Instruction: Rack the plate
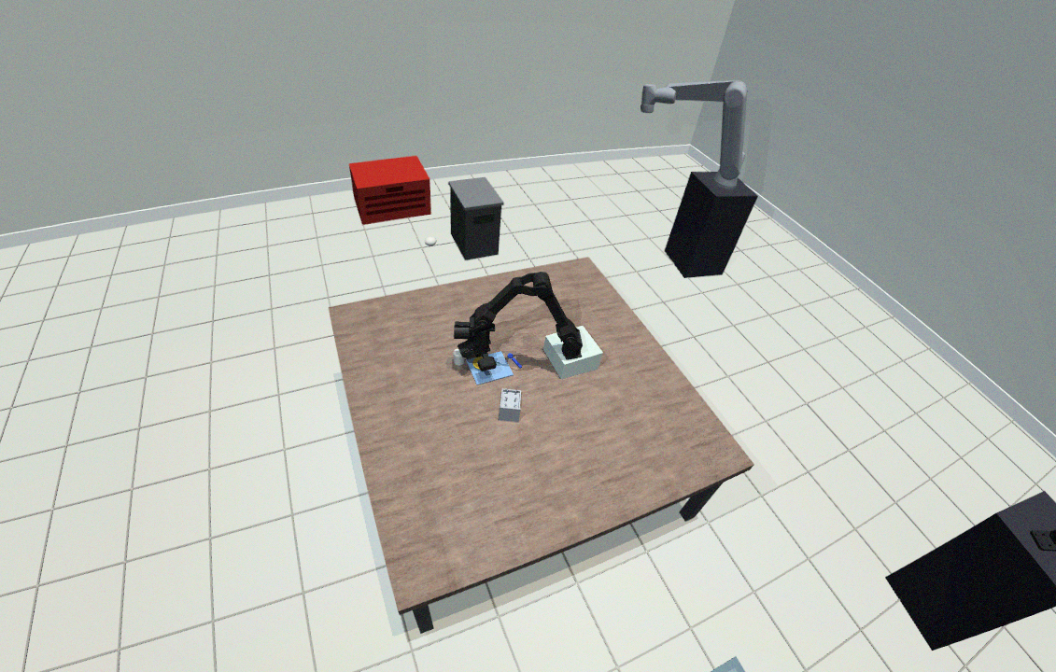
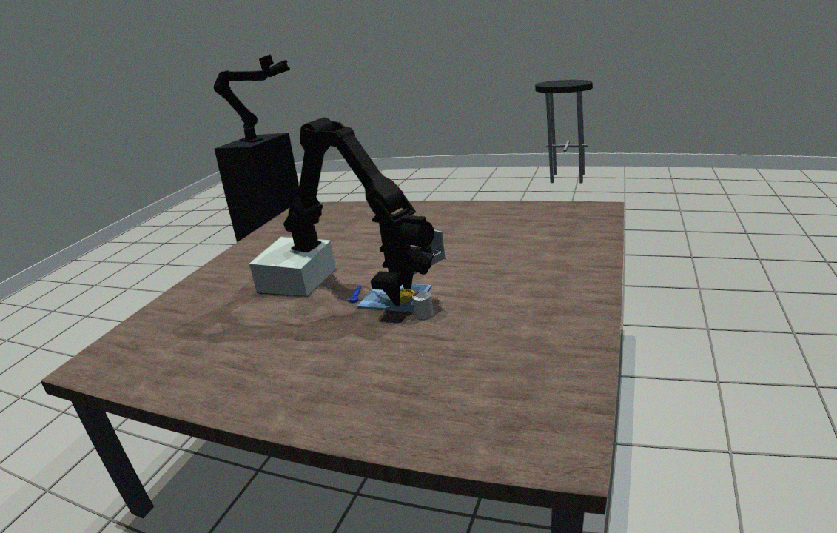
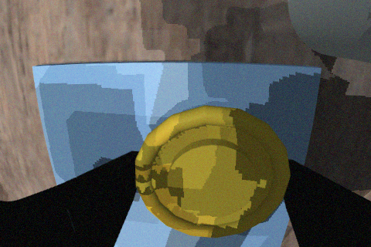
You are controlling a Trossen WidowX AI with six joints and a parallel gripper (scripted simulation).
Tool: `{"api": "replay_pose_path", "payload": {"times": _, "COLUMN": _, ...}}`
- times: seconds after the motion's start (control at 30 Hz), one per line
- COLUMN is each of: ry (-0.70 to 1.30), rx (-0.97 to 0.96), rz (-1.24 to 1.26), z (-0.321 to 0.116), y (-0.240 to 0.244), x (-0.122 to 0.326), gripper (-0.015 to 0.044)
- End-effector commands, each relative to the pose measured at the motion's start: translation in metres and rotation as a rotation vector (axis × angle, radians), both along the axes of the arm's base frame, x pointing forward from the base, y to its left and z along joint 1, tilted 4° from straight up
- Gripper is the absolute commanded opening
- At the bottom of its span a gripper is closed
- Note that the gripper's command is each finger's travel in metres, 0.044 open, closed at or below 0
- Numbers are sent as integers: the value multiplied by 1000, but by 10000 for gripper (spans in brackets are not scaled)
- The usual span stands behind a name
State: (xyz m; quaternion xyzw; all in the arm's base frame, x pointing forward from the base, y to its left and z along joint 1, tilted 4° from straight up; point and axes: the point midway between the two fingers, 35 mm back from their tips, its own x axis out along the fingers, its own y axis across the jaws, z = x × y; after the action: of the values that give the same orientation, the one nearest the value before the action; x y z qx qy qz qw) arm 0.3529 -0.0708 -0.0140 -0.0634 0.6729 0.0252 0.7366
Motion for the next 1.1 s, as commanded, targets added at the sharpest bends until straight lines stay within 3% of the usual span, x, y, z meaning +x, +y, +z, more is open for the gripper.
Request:
{"api": "replay_pose_path", "payload": {"times": 0.0, "ry": 3, "rx": -3, "rz": 2, "z": 7, "y": 0, "x": 1, "gripper": 169}}
{"api": "replay_pose_path", "payload": {"times": 0.23, "ry": 2, "rx": -3, "rz": 2, "z": 49, "y": 1, "x": 6, "gripper": 0}}
{"api": "replay_pose_path", "payload": {"times": 1.07, "ry": 2, "rx": -2, "rz": 2, "z": 172, "y": 8, "x": -3, "gripper": 0}}
